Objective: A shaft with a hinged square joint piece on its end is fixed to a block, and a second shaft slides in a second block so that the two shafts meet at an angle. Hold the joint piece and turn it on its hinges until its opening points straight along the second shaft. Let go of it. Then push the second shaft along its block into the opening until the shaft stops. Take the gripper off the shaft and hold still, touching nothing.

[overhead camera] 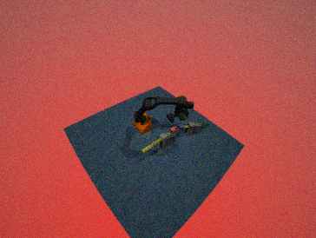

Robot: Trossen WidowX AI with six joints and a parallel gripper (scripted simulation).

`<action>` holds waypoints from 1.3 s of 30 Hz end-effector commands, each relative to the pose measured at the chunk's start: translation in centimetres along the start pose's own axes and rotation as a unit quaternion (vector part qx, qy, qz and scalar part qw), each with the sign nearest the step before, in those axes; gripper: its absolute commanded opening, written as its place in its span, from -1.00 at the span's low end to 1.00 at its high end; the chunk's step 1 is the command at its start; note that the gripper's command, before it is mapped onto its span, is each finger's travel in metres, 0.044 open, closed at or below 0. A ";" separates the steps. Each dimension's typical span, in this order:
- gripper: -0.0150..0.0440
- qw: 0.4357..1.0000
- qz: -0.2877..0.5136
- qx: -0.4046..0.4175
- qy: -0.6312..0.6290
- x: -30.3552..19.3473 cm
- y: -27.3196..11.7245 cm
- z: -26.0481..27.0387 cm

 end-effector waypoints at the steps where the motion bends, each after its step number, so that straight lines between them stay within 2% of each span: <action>1: 1.00 0.998 0.002 -0.006 -0.055 -0.2 -1.0 0.1; 5: 1.00 0.994 0.002 -0.015 -0.110 -0.4 -1.9 0.1; 9: 1.00 0.993 0.002 -0.015 -0.113 -0.4 -1.9 0.0; 17: 1.00 0.990 0.002 -0.023 -0.138 -0.9 1.7 -5.4; 21: 1.00 0.990 0.002 -0.024 -0.138 -1.0 2.1 -6.0; 39: 1.00 0.992 -0.005 -0.024 0.125 -1.0 2.8 -6.1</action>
Point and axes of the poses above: the point midway between the two fingers, 35 mm back from their tips, its own y axis out along the fingers, its own z axis across the jaws, x = y × z, the point moved 6 cm from there along -y, back along the fingers, and after that the axes turned 7 degrees about -y, right-handed, at the moved point
